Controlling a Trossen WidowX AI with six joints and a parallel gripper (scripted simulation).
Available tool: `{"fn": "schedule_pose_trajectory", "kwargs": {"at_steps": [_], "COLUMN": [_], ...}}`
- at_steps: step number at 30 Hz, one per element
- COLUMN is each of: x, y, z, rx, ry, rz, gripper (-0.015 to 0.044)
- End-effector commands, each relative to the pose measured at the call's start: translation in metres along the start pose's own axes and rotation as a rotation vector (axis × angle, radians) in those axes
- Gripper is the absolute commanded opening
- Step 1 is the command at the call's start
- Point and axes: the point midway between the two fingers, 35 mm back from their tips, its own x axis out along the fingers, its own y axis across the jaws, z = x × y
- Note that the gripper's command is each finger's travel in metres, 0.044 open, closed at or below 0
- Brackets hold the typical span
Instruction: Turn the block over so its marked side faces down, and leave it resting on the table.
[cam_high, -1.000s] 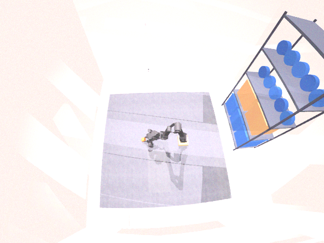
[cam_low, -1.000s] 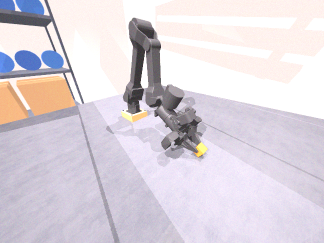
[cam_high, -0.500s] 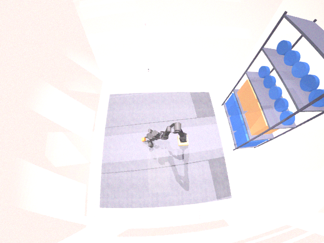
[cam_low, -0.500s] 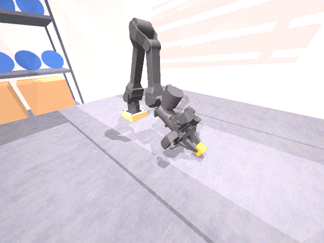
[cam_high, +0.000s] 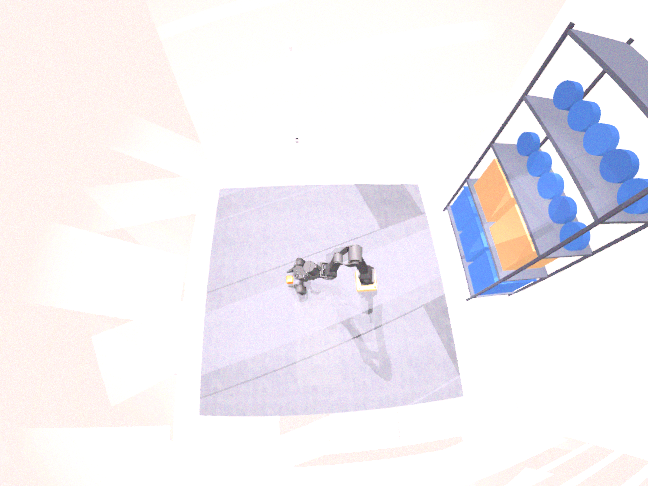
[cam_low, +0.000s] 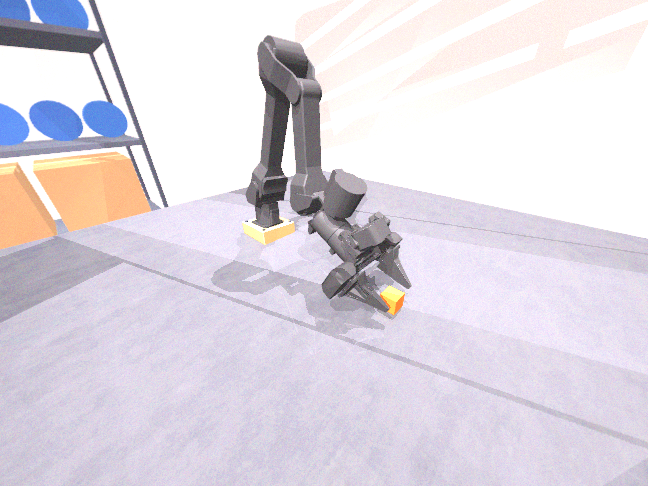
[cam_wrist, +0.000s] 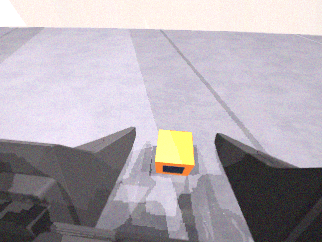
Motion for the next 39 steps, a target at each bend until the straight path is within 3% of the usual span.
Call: {"fn": "schedule_pose_trajectory", "kwargs": {"at_steps": [1,33,39], "x": [0.000,0.000,0.005], "y": [0.000,0.000,-0.001], "z": [0.000,0.000,0.017], "rx": [0.004,0.004,-0.005], "ry": [-0.001,-0.001,0.158], "rz": [0.003,0.003,-0.003], "gripper": [0.0440,0.0440,0.0440]}}
